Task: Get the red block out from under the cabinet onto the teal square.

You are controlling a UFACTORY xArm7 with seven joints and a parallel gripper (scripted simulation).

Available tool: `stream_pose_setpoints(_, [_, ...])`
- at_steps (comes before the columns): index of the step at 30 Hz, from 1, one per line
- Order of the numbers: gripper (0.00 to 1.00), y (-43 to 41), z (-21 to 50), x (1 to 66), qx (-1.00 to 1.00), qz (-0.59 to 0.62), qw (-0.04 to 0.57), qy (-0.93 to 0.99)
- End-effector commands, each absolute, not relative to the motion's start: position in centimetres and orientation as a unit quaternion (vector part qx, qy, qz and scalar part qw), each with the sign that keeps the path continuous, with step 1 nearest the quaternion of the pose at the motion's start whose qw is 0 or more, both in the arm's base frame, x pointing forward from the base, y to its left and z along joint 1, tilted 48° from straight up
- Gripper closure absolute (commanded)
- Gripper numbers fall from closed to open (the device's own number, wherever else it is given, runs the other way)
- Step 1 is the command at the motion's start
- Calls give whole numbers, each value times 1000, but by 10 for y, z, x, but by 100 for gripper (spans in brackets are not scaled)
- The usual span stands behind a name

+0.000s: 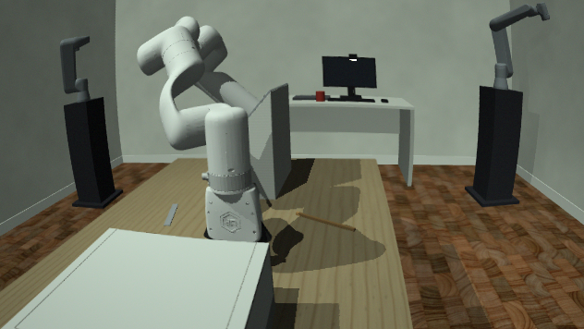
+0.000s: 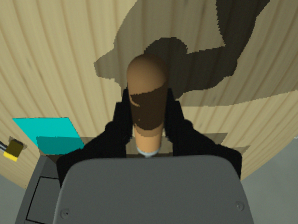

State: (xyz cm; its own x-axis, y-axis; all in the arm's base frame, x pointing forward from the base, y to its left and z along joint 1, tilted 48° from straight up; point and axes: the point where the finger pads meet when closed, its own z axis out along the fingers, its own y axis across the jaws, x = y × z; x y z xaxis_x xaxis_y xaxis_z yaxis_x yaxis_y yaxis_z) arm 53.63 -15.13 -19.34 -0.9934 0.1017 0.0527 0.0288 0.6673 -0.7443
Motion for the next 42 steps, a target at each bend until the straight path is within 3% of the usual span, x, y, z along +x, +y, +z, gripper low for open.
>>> stream_pose_setpoints(1, [100, -150, -193, 547, -35, 405, 43, -912])
stream_pose_setpoints(42, [100, -154, -195, 587, -35, 405, 43, -912])
